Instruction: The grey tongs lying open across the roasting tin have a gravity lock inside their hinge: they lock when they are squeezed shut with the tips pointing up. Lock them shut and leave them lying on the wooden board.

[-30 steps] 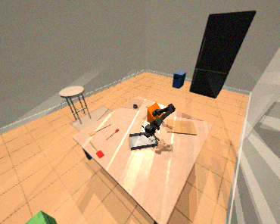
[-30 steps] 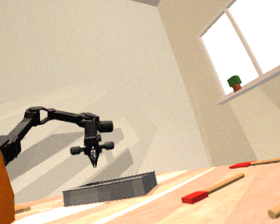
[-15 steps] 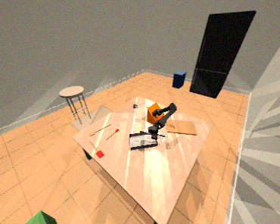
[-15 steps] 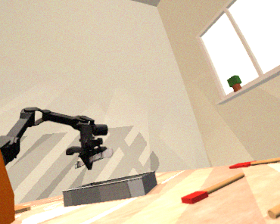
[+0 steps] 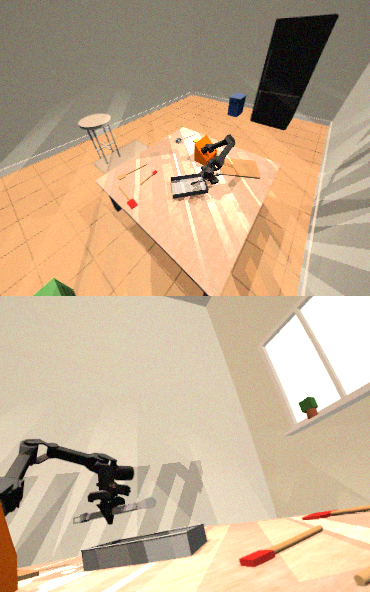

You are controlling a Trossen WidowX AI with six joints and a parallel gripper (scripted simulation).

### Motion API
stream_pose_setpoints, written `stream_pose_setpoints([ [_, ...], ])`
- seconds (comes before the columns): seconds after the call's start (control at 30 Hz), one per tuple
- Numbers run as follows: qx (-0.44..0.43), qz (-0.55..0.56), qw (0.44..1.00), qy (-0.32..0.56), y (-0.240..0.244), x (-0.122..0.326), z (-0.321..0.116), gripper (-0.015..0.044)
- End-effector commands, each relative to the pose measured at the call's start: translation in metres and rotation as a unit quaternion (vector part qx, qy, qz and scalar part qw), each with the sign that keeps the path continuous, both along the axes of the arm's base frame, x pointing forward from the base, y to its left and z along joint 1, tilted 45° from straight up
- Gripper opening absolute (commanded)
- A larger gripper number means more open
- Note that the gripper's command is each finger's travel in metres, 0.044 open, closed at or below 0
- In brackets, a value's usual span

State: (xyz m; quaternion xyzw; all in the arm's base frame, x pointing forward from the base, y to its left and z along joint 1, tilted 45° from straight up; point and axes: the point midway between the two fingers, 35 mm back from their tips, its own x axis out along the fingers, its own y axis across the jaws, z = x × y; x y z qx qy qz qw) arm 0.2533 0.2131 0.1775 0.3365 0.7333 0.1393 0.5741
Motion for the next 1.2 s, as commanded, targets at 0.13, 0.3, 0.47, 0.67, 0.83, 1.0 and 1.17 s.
stream_pose_setpoints([
  [0.13,0.016,0.116,0.987,-0.110,0.005,-0.012,0.010,-0.0150],
  [0.3,0.026,0.193,0.965,-0.178,0.010,-0.021,0.016,-0.0150],
  [0.47,0.037,0.267,0.932,-0.243,0.014,-0.030,0.021,-0.0150],
  [0.67,0.049,0.352,0.879,-0.318,0.018,-0.040,0.027,-0.0150],
  [0.83,0.059,0.418,0.825,-0.376,0.021,-0.049,0.032,-0.0150],
  [1.0,0.068,0.479,0.761,-0.431,0.024,-0.059,0.037,-0.0150],
  [1.17,0.077,0.535,0.690,-0.481,0.026,-0.068,0.042,-0.0150],
])
